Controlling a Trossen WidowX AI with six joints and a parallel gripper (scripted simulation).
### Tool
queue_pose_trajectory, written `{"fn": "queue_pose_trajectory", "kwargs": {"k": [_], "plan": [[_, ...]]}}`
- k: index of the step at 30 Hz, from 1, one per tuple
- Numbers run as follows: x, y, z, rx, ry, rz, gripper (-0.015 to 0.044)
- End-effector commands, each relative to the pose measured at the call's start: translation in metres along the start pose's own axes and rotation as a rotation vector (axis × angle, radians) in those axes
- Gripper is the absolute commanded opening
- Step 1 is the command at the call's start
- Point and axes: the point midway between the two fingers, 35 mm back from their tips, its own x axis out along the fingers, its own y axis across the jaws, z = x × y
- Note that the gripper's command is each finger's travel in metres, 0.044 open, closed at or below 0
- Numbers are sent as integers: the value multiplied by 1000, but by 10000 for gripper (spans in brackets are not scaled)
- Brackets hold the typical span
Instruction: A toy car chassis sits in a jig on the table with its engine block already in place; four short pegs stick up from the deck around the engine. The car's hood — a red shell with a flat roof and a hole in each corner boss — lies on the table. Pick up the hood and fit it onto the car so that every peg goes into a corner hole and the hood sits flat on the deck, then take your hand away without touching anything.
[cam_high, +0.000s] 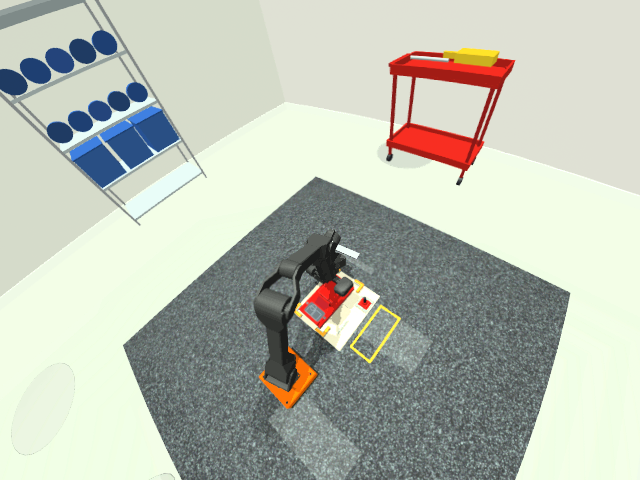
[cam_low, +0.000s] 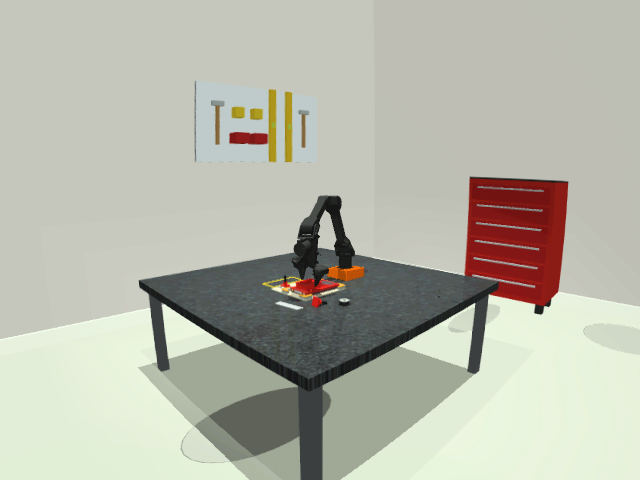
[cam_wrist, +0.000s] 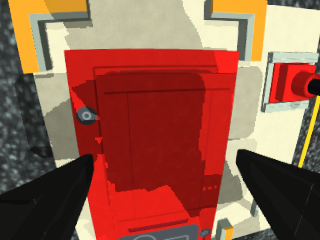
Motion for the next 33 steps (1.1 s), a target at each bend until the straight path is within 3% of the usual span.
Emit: {"fn": "queue_pose_trajectory", "kwargs": {"k": [1, 6, 33], "plan": [[-26, -5, 2, 2, -21, 57, 440], [-64, -14, -2, -2, -43, 143, 440], [-64, -14, -2, -2, -43, 143, 440]]}}
